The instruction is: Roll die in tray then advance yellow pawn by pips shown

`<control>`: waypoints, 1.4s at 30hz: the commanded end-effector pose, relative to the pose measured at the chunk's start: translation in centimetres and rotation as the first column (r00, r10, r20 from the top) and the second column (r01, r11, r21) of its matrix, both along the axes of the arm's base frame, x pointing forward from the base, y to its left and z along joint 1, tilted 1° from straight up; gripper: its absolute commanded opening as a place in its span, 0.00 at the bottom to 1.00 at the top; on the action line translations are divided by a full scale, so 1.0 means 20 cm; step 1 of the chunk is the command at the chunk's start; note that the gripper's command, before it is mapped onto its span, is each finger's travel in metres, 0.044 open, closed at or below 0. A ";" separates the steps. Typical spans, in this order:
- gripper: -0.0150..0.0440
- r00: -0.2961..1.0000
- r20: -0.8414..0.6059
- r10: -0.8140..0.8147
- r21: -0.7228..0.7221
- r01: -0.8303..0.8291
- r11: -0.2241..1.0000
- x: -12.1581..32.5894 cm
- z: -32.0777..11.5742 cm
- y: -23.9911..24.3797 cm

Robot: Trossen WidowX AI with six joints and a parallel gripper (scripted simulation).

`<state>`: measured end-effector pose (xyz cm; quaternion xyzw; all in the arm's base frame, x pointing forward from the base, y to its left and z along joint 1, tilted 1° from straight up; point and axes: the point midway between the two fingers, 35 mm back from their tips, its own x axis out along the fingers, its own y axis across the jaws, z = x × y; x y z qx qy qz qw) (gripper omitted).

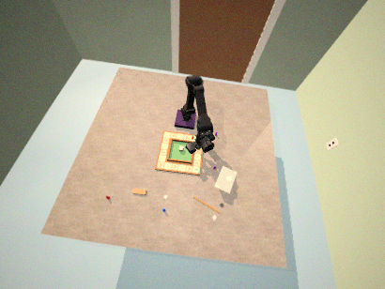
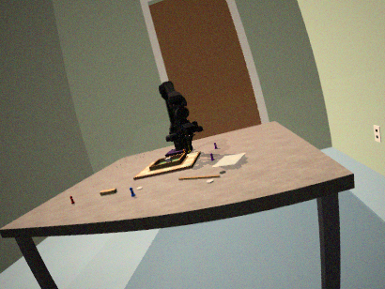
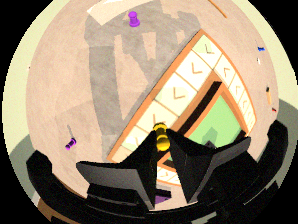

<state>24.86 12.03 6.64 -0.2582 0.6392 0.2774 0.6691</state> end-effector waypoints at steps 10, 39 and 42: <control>0.25 1.000 -0.012 -0.005 -0.006 0.005 1.000 -0.01 -0.10 0.00; 1.00 0.994 -0.015 -0.111 -0.007 0.110 0.994 -0.03 0.18 -0.11; 1.00 0.943 -0.023 -0.332 -0.009 0.332 0.943 -0.13 0.31 -0.32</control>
